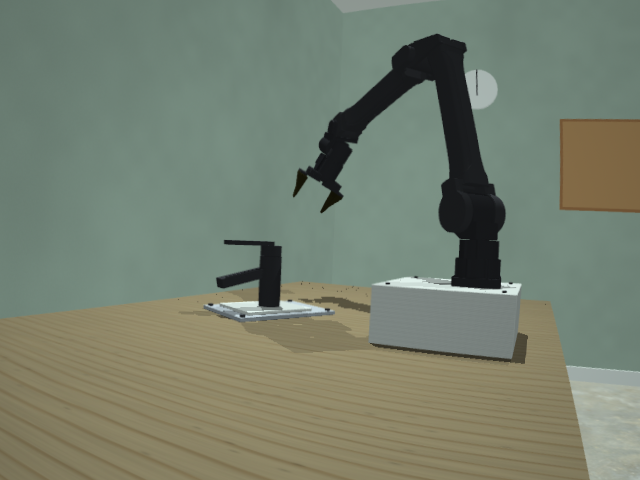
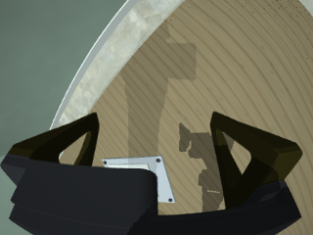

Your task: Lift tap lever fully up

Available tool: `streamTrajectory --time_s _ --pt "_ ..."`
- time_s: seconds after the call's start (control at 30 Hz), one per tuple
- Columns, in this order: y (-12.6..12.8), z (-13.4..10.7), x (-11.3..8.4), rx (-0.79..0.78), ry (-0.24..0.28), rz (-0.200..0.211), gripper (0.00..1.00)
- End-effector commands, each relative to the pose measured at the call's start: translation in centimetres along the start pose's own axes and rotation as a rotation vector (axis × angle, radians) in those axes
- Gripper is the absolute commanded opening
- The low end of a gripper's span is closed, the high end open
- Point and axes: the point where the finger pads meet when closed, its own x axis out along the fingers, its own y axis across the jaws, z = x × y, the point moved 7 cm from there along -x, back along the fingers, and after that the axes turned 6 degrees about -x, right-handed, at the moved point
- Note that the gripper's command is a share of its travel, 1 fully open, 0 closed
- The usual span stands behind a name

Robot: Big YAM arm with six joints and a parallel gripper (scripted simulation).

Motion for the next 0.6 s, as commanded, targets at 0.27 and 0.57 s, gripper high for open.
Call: streamTrajectory --time_s 0.27,0.57 --pt "3.7 -0.8 -1.7 -0.150 0.006 -0.009 1.00" --pt "3.7 -0.8 -1.7 -0.150 0.006 -0.009 1.00"
